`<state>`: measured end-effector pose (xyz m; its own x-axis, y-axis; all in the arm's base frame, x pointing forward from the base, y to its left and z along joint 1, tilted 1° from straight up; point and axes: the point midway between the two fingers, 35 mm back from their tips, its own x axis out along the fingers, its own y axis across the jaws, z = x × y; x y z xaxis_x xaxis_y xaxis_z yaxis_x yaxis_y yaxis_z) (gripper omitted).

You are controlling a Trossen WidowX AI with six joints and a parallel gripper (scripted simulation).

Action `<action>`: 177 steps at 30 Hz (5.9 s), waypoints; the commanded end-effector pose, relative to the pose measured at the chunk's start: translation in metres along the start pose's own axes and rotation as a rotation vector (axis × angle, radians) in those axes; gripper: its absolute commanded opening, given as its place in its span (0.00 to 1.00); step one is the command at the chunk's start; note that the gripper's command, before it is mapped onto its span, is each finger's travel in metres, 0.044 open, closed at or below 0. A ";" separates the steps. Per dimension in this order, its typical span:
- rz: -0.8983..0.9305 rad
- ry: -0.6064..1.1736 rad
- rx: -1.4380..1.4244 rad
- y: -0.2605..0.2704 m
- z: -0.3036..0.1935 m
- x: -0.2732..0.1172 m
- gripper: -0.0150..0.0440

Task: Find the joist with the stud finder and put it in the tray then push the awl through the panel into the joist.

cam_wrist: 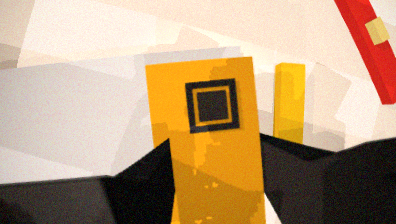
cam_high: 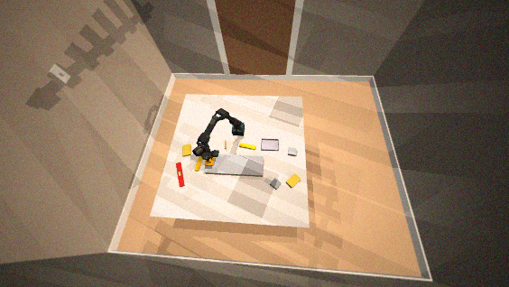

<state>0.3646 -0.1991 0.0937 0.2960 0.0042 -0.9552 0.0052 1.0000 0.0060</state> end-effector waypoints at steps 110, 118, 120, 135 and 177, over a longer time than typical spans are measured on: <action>0.016 0.001 0.011 0.225 -0.019 0.067 0.25; 0.018 0.001 0.011 0.252 -0.018 0.067 0.25; 0.019 0.001 0.011 0.258 -0.018 0.066 0.25; 0.023 0.001 0.013 0.309 -0.018 0.065 0.25; 0.030 0.001 0.015 0.402 -0.017 0.062 0.25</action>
<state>0.3671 0.2021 0.0323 0.2941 0.0346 -0.9551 0.0057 0.9993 0.0380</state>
